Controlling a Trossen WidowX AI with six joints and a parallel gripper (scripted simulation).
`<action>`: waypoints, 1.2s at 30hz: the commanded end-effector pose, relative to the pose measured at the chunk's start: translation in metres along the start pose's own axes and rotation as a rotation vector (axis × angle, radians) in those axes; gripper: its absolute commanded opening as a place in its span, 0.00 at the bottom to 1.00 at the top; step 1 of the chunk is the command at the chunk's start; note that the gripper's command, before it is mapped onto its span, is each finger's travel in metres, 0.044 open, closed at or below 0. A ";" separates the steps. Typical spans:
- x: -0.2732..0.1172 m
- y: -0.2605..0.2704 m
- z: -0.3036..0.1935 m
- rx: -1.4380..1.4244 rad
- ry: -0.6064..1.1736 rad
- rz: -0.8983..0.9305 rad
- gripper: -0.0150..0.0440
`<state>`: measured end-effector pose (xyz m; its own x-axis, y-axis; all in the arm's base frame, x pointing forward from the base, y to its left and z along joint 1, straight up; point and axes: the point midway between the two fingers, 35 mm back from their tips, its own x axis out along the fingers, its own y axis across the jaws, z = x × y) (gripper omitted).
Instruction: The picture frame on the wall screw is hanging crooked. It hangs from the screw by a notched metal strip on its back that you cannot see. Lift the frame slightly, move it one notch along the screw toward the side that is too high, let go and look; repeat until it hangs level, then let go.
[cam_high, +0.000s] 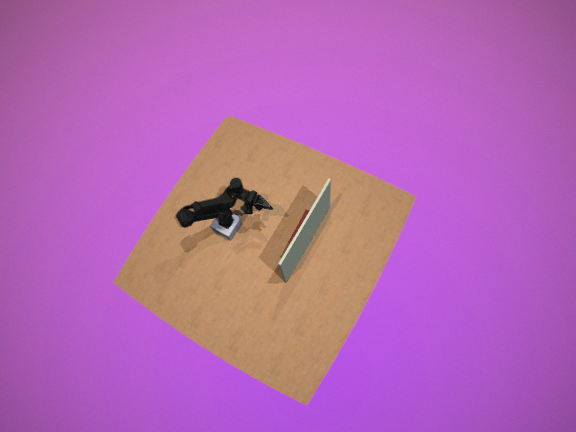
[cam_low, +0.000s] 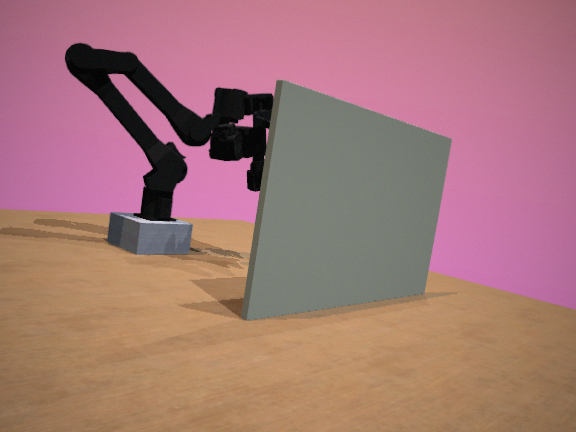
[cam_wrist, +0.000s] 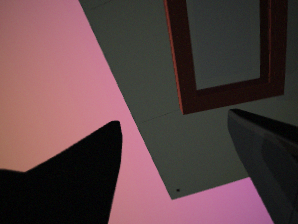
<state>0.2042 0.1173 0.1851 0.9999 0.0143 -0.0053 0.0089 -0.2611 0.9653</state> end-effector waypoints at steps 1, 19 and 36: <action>-0.017 0.007 0.005 0.010 -0.006 0.003 0.69; -0.026 0.010 0.011 0.022 -0.013 0.006 0.69; -0.026 0.010 0.011 0.022 -0.013 0.006 0.69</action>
<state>0.1788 0.1039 0.1924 1.0000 0.0026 -0.0028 0.0034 -0.2770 0.9609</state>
